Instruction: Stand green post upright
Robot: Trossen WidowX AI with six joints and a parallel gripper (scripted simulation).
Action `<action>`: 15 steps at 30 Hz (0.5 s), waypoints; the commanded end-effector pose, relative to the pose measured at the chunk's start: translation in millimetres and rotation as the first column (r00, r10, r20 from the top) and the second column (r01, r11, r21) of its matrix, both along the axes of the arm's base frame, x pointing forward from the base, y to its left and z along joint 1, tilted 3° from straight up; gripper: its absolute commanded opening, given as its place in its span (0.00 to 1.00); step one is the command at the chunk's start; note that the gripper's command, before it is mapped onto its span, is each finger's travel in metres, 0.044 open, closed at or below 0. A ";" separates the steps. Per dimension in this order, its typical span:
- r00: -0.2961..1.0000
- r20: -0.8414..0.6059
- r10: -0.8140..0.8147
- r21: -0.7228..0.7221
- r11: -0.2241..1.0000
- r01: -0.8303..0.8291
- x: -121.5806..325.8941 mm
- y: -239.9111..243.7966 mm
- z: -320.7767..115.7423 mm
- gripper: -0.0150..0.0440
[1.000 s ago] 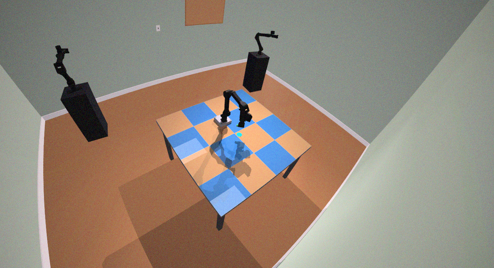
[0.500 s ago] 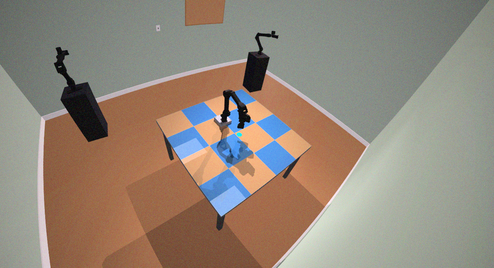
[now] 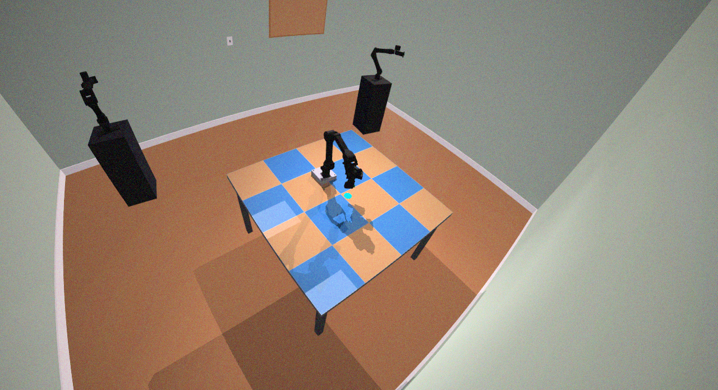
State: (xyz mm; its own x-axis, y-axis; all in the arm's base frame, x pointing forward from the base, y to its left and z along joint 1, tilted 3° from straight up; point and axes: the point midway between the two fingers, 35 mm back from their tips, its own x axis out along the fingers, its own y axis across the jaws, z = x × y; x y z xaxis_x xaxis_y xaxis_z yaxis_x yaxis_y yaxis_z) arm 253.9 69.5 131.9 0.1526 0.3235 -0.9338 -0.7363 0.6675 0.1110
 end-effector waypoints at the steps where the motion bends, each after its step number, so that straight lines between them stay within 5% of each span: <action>1: 1.000 0.015 -0.004 0.030 1.000 0.004 0.5 0.4 -1.4 0.29; 15: 0.998 0.060 -0.037 0.123 0.992 0.029 5.5 -0.1 -5.3 0.29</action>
